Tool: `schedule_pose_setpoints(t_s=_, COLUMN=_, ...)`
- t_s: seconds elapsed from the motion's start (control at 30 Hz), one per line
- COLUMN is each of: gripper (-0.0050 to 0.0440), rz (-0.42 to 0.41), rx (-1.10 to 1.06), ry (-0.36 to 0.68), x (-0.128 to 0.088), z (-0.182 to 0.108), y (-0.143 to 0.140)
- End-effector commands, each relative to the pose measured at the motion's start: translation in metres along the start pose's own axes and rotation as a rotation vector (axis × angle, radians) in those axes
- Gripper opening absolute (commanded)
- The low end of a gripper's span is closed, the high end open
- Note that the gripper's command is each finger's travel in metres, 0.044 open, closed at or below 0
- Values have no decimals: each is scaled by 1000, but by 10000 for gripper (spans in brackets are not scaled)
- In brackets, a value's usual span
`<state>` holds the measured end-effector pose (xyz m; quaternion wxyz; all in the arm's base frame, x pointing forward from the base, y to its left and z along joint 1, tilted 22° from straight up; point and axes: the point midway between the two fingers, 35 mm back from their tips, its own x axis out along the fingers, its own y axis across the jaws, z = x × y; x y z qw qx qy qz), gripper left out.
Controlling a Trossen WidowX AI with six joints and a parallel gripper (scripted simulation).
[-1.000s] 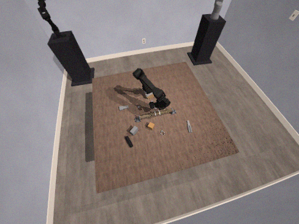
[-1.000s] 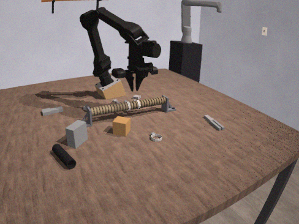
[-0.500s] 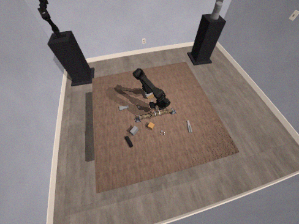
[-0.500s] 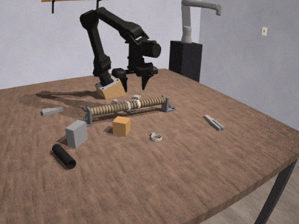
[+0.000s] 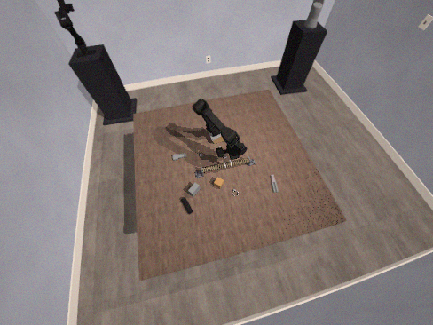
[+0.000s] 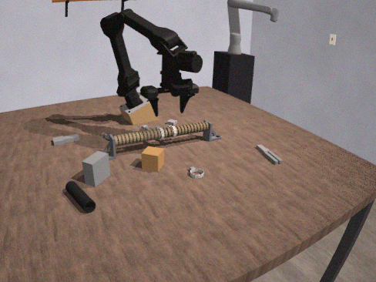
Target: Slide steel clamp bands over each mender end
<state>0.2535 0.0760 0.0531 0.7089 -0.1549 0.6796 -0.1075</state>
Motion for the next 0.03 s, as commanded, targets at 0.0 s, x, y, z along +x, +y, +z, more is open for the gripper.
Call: schedule_pose_setpoints(t_s=0.0, gripper=440, rz=0, rx=0, ry=0, x=0, z=0, y=0)
